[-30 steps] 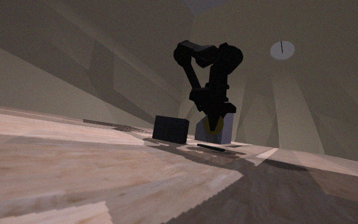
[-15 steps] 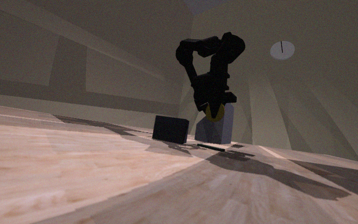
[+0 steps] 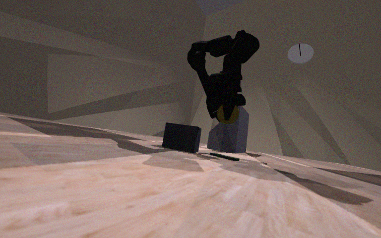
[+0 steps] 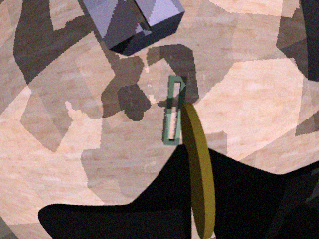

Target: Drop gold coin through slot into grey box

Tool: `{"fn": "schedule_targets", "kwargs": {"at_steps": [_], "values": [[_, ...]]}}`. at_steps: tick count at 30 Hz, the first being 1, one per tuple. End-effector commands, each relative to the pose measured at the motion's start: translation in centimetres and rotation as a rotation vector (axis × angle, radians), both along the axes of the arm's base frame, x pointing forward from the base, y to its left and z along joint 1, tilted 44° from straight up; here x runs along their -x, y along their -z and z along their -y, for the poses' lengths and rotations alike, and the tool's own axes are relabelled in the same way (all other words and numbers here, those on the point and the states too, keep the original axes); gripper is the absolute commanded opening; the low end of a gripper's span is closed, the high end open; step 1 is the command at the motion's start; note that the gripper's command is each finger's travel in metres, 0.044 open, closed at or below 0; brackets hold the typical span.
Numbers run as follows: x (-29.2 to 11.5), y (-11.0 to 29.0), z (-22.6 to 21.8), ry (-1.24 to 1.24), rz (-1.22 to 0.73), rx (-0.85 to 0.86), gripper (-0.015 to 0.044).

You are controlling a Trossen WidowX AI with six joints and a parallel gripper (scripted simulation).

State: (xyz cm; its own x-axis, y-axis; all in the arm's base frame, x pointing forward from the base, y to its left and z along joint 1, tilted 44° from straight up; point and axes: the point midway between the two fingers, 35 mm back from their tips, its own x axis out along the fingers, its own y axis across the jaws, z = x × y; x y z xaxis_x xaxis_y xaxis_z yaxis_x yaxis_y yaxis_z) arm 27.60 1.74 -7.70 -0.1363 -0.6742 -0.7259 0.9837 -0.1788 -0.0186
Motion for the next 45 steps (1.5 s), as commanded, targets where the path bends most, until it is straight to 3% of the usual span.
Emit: {"fn": "schedule_targets", "kwargs": {"at_steps": [1,9,45], "values": [[0.0,-0.3,0.2,-0.077,-0.073,-0.018,0.0000],[0.0,-0.6,0.4,-0.228,-0.213,-0.046,0.0000],[-1.5,-5.9,6.2,-0.232,-0.214,-0.049,0.0000]]}}
